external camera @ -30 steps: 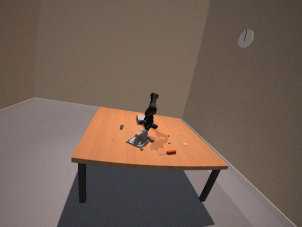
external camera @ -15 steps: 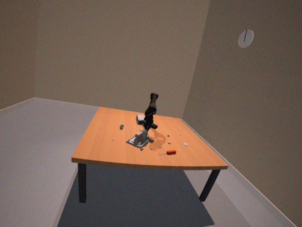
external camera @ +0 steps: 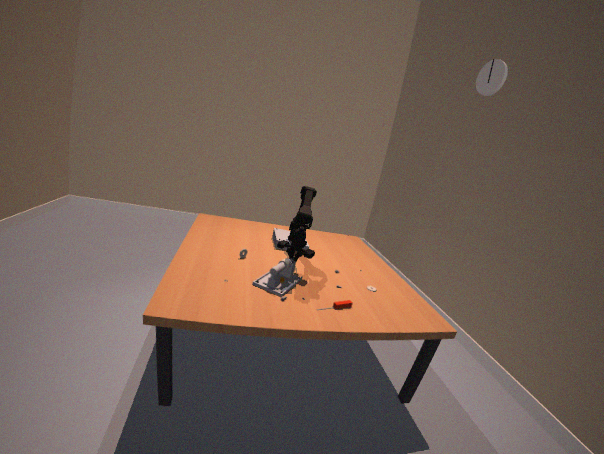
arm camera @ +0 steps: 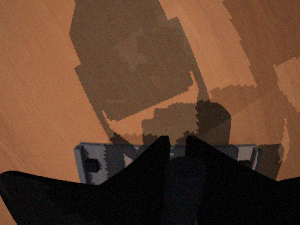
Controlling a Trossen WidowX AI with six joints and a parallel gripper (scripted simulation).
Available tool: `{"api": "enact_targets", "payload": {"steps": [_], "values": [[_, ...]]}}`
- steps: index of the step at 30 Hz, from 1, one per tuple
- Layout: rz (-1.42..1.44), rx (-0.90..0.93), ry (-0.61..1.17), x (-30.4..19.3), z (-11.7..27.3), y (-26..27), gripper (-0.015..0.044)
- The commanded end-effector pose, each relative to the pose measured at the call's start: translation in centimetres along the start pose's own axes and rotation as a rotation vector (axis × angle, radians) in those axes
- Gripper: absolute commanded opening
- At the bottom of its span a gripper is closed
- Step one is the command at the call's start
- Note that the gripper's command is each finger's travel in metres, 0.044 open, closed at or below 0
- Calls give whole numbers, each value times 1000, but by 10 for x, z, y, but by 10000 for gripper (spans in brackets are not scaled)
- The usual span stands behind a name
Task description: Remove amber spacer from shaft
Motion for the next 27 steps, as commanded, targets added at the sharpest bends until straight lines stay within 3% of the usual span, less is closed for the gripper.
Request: {"api": "enact_targets", "payload": {"steps": [1, 27], "values": [[3, -3, 12, -4, 2, -1, 0], [2, -1, 6, -7, 1, -2, 0]]}}
Point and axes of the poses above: the point midway between the two fingers, 35 mm back from their tips, its own z axis back along the fingers, its own y axis across the jaws, x = y × z, the point moved 1 cm from there along z, back along the fingers, and after that the axes turned 9 degrees about -z, right-handed, at the moved point
